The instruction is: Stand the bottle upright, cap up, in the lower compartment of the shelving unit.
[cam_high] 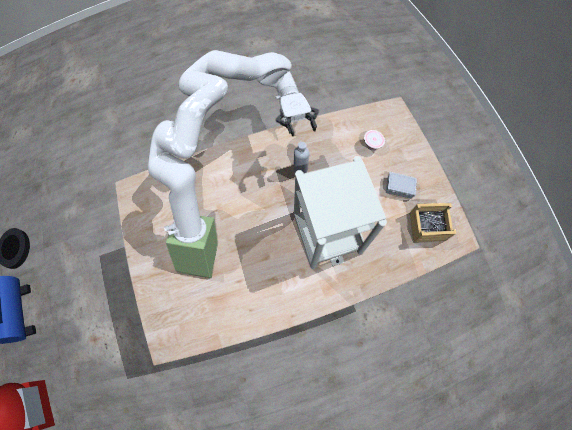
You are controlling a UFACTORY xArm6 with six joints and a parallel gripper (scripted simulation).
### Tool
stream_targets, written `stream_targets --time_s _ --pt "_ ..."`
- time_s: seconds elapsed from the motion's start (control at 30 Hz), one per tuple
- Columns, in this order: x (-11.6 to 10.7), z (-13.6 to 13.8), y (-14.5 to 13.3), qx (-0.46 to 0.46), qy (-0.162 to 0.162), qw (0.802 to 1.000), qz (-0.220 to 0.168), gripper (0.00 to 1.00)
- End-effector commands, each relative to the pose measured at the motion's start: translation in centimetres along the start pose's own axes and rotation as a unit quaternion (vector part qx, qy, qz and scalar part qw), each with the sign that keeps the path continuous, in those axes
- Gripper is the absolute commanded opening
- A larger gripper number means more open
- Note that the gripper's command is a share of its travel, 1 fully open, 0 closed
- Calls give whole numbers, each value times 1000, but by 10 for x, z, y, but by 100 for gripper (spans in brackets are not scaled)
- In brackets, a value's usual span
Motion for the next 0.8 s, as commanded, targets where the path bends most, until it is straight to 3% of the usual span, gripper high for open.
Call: stream_targets --time_s 0.0,0.77 --pt "-1 0 -1 2 1 1000 -3 86" --pt "-1 1 1 1 2 1000 -6 86"
Point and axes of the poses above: the point where the finger pads meet when closed, its own x axis out along the fingers, its own z axis across the jaws, y = z × x, the point moved 8 cm from there along -x, back along the fingers, and after that the axes turned 15 degrees about -x, right-handed, at the moved point
